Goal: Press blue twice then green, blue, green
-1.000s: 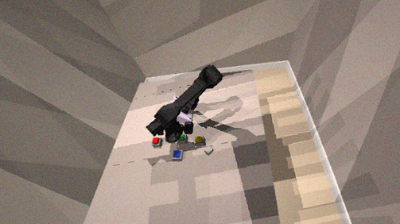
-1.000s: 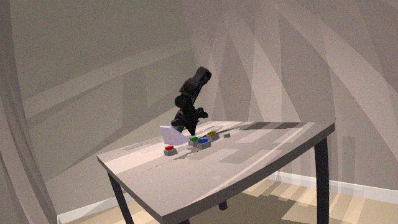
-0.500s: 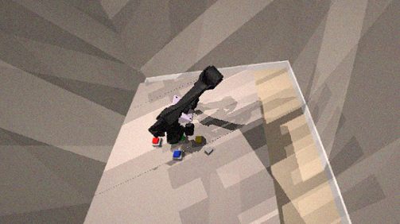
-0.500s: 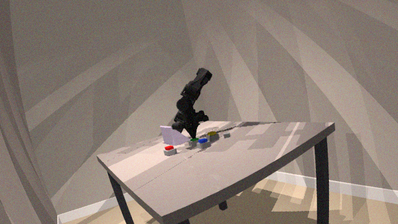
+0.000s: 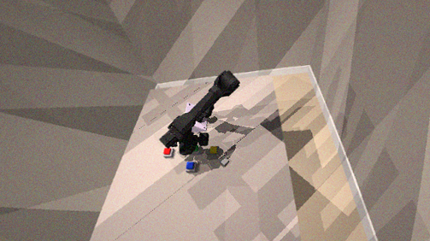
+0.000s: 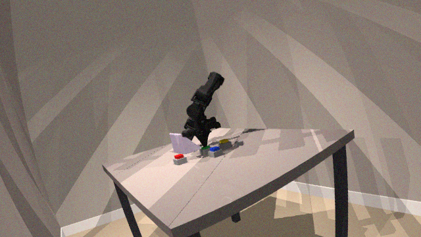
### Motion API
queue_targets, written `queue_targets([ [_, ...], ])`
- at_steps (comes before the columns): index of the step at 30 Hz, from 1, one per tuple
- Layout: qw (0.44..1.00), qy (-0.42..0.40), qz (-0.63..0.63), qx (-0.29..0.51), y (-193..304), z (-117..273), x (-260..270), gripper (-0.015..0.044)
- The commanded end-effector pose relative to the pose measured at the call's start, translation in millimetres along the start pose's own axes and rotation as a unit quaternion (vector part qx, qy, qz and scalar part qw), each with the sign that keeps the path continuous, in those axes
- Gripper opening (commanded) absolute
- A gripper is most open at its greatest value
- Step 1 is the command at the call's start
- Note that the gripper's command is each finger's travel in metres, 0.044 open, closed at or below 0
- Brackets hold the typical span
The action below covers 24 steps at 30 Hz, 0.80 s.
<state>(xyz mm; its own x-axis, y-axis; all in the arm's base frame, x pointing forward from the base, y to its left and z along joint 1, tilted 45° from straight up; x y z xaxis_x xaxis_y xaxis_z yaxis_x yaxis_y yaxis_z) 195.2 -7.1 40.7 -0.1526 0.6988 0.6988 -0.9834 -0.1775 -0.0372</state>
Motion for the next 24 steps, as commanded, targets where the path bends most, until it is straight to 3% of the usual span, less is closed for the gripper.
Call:
queue_targets([
  [1, 1.000, 0.000, -0.001, 0.000, 0, 21, 0, 0.0020],
  [8, 1.000, -0.001, -0.002, 0.000, 0, 34, 0, 0.0020],
  [14, 1.000, 0.000, -0.003, 0.001, 0, 91, 0, 0.0020],
  [21, 1.000, 0.000, -0.002, 0.001, -2, 94, -1, 0.0020],
  [24, 1.000, 0.001, -0.002, 0.000, -33, 97, -6, 0.0020],
])
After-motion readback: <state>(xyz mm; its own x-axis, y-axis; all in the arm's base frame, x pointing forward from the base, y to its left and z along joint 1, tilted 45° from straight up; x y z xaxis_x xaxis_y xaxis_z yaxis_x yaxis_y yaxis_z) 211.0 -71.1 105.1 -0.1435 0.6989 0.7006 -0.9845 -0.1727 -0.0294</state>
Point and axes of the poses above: the point midway between the two fingers, 35 mm back from their tips, its own z axis back along the fingers, its own x axis across the jaws, y = z × x, the point moved 4 cm from there along z, back along the fingers, and after that the axes turned 2 degrees about z, right-handed, at the moved point
